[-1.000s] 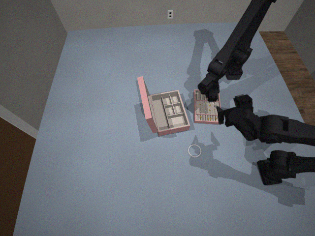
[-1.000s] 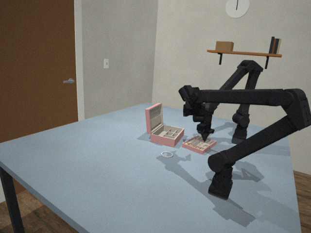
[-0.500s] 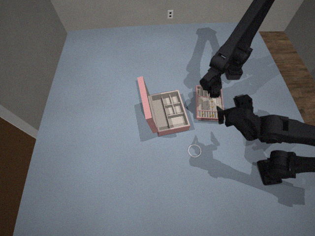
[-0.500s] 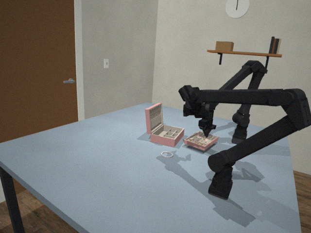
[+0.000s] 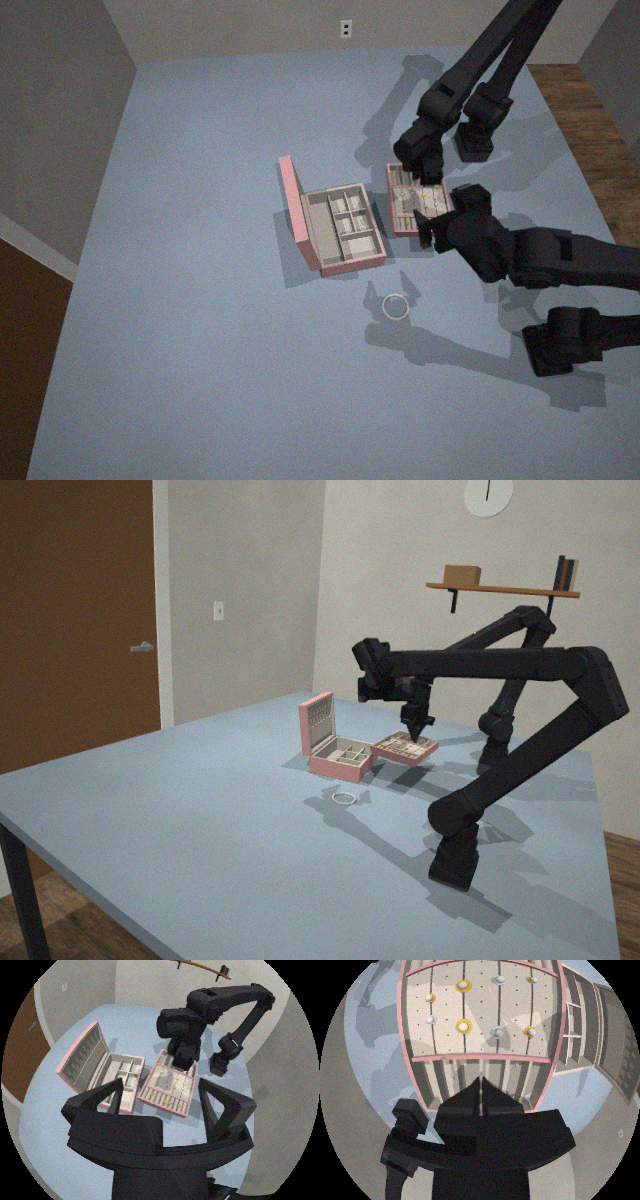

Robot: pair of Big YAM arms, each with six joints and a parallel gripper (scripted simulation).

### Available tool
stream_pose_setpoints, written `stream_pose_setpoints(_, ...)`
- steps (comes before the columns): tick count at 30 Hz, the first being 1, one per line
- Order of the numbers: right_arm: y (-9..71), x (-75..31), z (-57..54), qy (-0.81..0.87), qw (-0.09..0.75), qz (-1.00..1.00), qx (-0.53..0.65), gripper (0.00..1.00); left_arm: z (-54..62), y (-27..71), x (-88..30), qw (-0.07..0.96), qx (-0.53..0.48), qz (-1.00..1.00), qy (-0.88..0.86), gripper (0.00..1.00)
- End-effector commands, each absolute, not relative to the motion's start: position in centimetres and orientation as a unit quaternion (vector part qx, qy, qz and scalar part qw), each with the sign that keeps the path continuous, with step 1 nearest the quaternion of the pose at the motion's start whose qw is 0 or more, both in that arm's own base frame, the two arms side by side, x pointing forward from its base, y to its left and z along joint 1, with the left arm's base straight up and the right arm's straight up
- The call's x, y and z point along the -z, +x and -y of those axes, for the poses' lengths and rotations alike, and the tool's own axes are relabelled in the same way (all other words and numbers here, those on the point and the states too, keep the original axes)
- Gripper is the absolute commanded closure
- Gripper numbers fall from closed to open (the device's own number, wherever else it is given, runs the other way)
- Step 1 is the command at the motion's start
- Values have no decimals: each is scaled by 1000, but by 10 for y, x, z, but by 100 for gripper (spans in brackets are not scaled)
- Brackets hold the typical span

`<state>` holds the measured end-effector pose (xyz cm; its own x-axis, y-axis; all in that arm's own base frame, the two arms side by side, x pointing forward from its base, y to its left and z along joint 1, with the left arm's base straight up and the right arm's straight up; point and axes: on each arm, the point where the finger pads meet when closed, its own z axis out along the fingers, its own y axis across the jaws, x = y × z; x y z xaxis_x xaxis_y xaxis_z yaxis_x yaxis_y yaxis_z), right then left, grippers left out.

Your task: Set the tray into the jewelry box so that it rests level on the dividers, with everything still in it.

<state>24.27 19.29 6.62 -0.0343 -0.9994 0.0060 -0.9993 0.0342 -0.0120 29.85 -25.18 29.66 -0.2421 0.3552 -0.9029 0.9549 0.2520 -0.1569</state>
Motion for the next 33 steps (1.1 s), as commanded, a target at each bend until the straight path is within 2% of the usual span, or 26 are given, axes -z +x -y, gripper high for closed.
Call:
stream_pose_setpoints(1,314,-84,-211,-738,17,-674,0,100,261,351,-343,432,368,-687,454,0)
stream_pose_setpoints(12,419,-79,-222,-769,14,-639,0,100,252,410,-358,445,331,-715,425,0)
stream_pose_setpoints(33,473,-59,-231,-768,19,-641,2,100,243,453,-359,429,318,-716,449,0)
